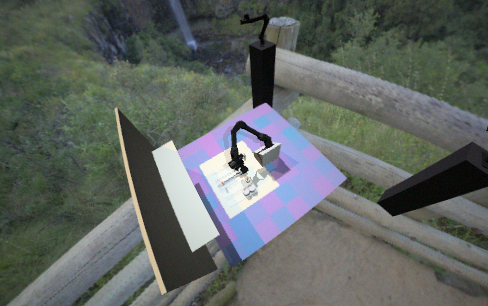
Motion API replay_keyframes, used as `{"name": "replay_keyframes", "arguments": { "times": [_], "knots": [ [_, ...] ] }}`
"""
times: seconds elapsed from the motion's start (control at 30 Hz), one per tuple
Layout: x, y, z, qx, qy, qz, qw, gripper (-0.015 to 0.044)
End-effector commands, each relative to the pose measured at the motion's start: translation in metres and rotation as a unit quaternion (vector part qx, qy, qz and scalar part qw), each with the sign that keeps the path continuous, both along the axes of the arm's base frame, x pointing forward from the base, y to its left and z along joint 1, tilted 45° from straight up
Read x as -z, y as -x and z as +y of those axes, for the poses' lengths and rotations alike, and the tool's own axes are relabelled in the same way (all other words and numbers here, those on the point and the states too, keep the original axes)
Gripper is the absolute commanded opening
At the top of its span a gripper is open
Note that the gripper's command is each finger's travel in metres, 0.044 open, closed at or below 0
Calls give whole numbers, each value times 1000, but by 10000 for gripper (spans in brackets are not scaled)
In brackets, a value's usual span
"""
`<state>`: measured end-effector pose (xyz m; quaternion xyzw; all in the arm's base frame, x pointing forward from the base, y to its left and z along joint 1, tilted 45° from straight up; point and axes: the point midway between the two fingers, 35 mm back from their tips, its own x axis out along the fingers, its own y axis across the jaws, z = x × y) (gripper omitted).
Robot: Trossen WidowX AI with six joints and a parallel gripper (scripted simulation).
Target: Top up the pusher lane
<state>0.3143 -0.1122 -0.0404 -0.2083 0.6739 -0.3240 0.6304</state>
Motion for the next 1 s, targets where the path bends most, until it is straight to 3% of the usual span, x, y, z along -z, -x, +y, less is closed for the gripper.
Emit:
{"name": "replay_keyframes", "arguments": {
  "times": [0.0,0.97],
  "knots": [
    [-4,-12,-1,-3,4,-14,1000,0],
    [-7,-21,-2,-3,4,-15,1000,0]
  ]
}}
